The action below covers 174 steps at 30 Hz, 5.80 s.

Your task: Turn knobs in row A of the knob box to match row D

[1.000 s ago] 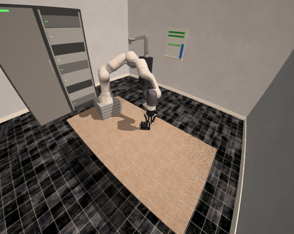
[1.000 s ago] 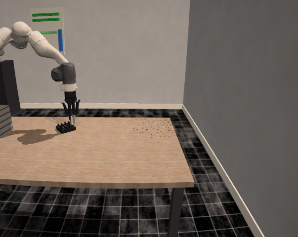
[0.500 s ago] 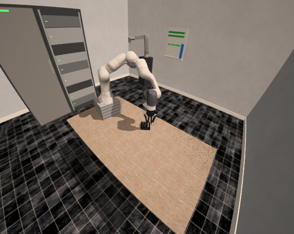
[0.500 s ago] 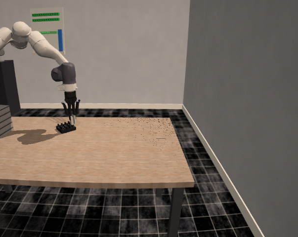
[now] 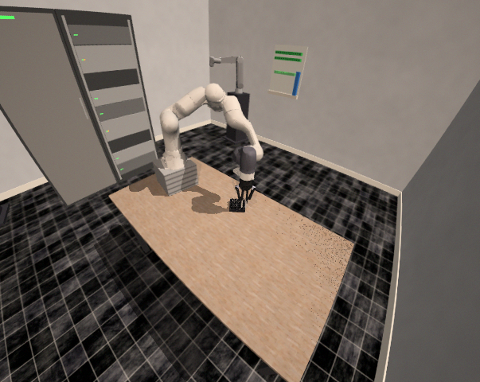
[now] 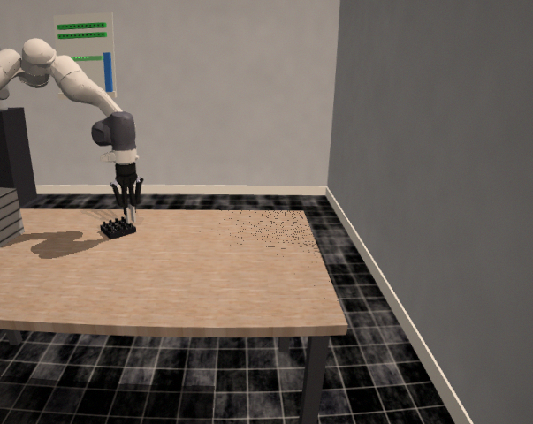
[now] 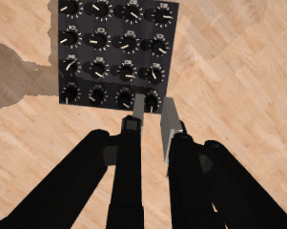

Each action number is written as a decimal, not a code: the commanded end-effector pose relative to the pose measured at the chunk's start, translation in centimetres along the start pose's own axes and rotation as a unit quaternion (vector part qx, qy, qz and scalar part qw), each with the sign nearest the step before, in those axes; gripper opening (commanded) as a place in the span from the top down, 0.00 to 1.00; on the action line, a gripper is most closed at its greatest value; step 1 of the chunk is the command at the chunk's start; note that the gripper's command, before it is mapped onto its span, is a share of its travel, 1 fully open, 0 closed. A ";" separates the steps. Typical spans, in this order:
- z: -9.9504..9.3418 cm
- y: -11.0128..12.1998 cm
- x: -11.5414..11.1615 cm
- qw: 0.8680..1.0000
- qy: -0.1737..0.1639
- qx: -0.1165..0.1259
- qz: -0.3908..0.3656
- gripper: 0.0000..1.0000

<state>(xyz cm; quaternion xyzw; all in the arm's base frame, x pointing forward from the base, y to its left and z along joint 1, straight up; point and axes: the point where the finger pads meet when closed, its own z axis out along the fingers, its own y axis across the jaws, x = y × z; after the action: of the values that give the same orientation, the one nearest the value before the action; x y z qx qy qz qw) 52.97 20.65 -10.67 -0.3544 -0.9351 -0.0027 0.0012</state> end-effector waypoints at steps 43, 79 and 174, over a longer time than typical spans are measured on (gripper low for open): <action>1.5 0.0 0.1 1.000 0.000 -0.001 -0.001 0.88; 1.5 0.0 0.1 1.000 0.000 -0.001 -0.001 0.95; 1.5 0.0 0.1 0.920 0.000 -0.001 -0.392 0.95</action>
<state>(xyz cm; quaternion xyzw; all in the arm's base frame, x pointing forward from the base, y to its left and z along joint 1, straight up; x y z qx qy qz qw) 52.87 20.65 -12.08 -0.0302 -0.9995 0.0006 0.0046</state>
